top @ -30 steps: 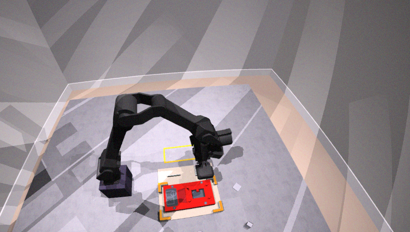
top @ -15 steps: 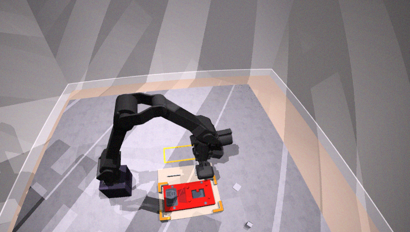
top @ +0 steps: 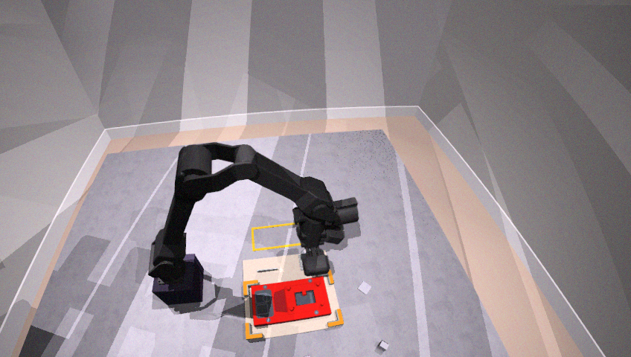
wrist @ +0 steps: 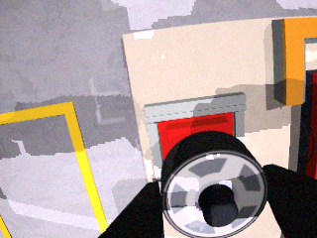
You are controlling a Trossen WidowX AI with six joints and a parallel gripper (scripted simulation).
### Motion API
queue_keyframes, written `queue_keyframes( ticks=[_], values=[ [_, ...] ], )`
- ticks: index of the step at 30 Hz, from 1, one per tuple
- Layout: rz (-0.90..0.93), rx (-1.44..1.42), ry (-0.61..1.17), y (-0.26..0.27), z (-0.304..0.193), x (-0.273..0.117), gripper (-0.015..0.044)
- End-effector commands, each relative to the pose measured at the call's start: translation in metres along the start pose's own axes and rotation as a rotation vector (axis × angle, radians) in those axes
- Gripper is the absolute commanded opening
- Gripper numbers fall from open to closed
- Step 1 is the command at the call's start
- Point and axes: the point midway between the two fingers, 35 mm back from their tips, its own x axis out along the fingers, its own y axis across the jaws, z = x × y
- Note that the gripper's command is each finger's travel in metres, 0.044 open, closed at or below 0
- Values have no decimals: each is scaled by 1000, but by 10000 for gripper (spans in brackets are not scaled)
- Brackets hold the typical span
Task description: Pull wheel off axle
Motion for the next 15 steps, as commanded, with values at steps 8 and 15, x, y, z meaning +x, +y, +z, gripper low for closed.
queue_keyframes(
  ticks=[8, 15],
  values=[
    [0, -1, -7, 0, -2, -18, 0],
    [-1, -1, -6, 0, -2, -20, 0]
  ],
)
